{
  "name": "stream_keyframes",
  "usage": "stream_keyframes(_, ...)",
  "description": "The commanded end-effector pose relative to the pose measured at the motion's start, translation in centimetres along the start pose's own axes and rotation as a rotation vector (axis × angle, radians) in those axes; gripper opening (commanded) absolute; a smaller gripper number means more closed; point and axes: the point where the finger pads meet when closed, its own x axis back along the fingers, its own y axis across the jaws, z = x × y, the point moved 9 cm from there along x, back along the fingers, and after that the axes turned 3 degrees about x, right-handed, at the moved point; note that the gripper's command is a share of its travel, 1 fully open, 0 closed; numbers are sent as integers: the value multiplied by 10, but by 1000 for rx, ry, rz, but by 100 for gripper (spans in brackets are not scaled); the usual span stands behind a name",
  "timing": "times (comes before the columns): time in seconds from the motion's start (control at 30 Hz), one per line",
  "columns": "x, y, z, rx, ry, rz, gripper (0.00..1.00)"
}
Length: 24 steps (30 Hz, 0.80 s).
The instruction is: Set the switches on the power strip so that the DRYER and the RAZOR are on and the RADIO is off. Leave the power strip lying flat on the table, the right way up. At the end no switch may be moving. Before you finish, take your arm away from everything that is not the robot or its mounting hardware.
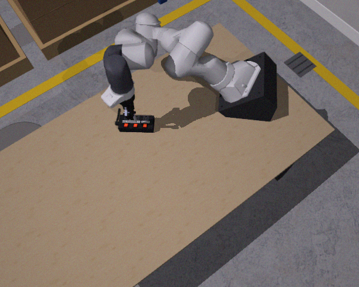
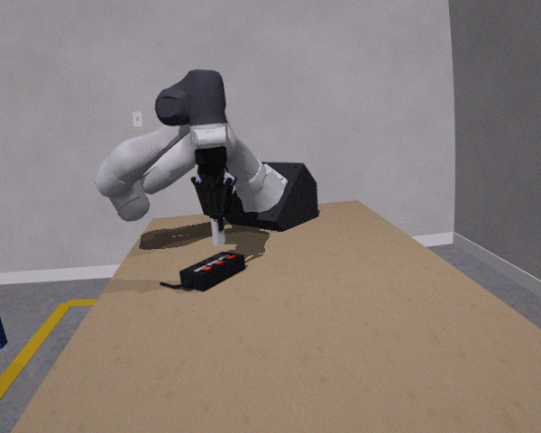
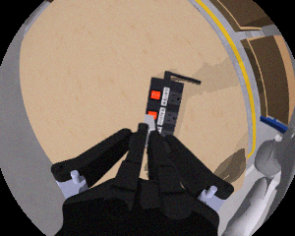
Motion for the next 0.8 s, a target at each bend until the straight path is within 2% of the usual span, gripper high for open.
stream_keyframes(0.0,-2,0,0,-3,1,0,0)
stream_keyframes(0.77,-28,0,0,-3,1,0,0)
